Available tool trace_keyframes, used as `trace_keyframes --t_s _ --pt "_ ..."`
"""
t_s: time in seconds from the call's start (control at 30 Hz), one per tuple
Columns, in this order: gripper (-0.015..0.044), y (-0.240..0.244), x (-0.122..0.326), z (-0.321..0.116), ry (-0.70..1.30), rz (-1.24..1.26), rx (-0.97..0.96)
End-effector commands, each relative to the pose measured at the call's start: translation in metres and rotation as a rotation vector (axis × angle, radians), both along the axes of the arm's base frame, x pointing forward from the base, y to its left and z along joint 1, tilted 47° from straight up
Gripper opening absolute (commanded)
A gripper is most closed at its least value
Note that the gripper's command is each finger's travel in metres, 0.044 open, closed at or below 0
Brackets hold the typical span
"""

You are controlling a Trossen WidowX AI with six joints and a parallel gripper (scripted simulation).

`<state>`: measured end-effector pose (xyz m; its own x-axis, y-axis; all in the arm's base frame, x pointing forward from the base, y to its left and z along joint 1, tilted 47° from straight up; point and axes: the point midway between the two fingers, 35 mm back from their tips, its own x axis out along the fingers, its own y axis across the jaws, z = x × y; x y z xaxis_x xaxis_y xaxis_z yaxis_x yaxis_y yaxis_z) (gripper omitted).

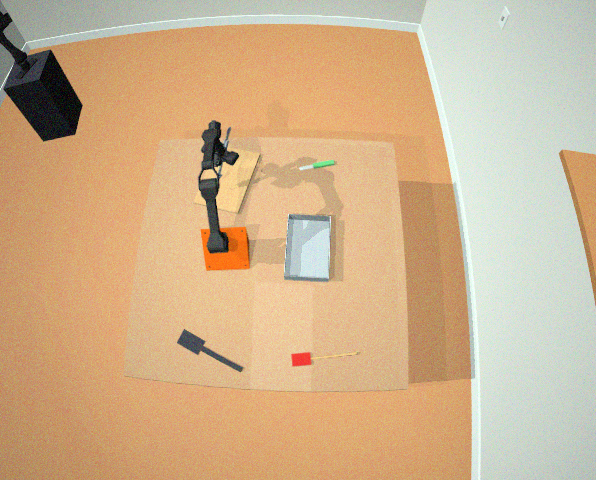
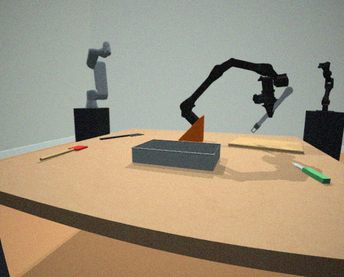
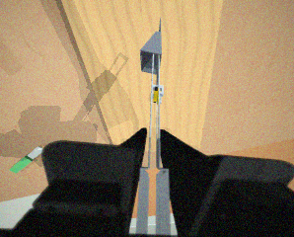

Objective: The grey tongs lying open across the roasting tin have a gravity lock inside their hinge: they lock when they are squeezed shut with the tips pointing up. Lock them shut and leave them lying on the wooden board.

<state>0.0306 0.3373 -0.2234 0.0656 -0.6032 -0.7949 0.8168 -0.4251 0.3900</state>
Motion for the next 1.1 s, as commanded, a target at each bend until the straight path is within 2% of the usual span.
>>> trace_keyframes --t_s 0.0,1.07 --pt "-0.015 0.002 0.001 -0.002 -0.028 0.017 0.041" --pt "-0.015 0.016 -0.008 -0.016 -0.239 0.157 0.466"
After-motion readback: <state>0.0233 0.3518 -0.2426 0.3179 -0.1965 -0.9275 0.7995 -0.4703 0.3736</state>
